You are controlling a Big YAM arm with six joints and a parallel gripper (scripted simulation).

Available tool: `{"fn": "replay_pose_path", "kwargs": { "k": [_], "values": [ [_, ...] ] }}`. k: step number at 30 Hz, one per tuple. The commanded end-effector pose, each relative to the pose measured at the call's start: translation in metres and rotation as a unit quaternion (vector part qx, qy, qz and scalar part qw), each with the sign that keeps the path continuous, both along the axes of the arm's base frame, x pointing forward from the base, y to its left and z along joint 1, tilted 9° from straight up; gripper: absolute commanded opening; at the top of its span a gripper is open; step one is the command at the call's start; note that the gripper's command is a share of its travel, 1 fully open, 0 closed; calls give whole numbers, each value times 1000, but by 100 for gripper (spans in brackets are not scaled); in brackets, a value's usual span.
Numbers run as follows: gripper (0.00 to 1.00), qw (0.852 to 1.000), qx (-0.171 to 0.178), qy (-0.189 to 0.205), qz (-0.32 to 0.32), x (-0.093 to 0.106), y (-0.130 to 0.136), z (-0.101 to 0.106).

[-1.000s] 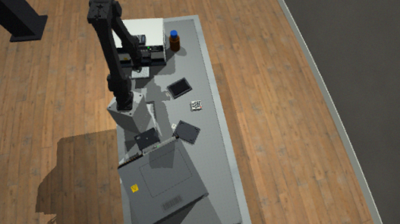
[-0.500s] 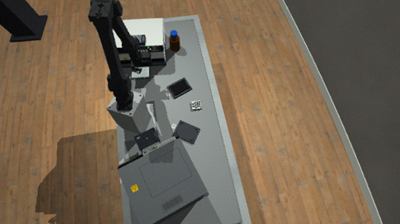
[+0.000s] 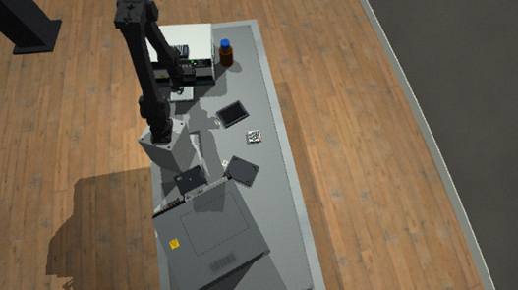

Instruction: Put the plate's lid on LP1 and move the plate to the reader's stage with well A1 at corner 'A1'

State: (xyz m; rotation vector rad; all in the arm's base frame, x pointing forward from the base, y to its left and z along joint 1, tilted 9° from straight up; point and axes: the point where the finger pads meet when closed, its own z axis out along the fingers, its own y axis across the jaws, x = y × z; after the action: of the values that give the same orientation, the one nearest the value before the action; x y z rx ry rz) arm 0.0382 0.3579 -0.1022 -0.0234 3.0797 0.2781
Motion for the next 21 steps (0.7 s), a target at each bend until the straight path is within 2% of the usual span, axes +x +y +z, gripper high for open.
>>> {"fn": "replay_pose_path", "kwargs": {
  "k": [1, 5, 11, 21],
  "values": [
    [100, 1000, -3, 0, 0, -3, -1, -6],
    [100, 1000, -4, 1, -1, -3, -1, -10],
    [100, 1000, 11, 0, -1, -4, 12, -9],
    [100, 1000, 5, 0, -10, 4, 10, -17]
  ]
}}
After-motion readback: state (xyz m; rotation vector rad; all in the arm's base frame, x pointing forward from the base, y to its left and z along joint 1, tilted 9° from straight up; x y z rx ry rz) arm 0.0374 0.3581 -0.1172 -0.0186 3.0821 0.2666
